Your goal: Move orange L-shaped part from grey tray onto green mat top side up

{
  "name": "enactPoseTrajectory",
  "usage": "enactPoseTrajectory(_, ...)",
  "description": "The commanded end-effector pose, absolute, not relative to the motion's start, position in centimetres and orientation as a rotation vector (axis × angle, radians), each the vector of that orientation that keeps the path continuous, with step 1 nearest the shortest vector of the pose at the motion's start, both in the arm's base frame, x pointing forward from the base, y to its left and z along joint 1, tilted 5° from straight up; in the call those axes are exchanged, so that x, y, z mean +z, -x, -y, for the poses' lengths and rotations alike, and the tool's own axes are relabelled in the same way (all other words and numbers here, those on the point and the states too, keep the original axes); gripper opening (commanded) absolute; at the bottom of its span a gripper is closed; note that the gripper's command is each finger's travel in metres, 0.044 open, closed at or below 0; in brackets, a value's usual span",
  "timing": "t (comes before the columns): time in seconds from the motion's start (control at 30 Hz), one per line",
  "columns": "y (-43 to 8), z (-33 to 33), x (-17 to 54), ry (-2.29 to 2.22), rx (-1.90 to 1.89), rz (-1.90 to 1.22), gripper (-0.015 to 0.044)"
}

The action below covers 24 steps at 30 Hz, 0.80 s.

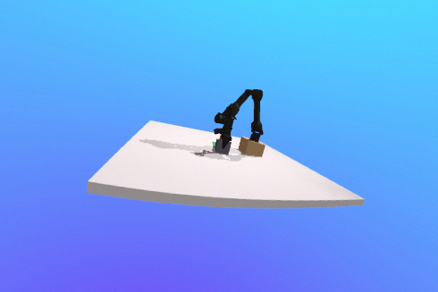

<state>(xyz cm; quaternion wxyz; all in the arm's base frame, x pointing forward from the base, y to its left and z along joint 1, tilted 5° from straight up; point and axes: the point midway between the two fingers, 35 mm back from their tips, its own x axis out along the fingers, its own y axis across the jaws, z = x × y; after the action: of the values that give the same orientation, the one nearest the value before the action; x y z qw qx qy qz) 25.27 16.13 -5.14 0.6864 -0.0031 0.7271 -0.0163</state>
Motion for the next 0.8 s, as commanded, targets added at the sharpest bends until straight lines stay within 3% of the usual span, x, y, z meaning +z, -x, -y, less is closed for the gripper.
enactPoseTrajectory(0.0,-25.4,-16.9,-4.3,0.007,-0.038,-1.624,0.018)
enactPoseTrajectory(0.3,-25.5,-17.0,-3.7,0.009,-0.038,-1.626,0.018)
enactPoseTrajectory(0.53,-26.0,-16.2,5.2,0.009,-0.039,-1.625,0.018)
enactPoseTrajectory(0.77,-25.9,-16.1,5.6,0.009,-0.039,-1.625,0.018)
